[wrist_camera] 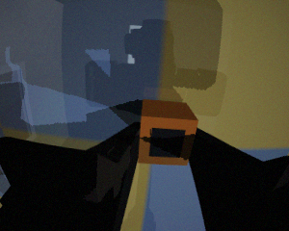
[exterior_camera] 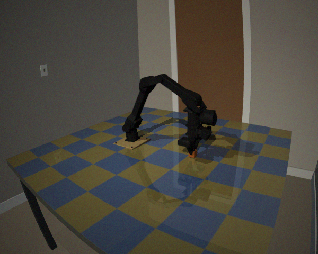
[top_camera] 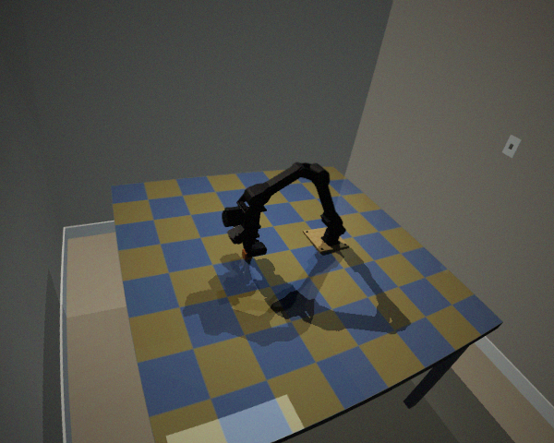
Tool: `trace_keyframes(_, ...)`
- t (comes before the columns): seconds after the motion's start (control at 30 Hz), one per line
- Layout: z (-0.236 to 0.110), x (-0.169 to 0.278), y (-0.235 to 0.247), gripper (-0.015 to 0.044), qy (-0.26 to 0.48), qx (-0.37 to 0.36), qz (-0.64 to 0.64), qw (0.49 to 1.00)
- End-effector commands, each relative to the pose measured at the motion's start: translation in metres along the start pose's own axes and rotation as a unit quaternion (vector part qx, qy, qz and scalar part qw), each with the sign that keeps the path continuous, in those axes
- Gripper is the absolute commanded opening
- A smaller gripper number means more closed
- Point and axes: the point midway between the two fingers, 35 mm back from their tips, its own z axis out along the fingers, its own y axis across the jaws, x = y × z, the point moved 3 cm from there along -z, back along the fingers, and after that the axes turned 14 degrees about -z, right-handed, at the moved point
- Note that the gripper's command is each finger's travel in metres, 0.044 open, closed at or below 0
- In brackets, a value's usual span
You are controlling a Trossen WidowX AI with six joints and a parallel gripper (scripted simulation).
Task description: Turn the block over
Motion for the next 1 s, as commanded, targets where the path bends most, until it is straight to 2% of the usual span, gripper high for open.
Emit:
trace_keyframes(0.0, -0.021, -0.002, -0.001, 0.0000, -0.006, 0.003, -0.002, 1.000)
trace_keyframes(0.2, -0.025, -0.002, -0.001, 0.0000, -0.010, 0.004, -0.002, 1.000)
trace_keyframes(0.97, -0.013, 0.005, 0.001, 0.0000, -0.165, 0.041, -0.002, 0.985)
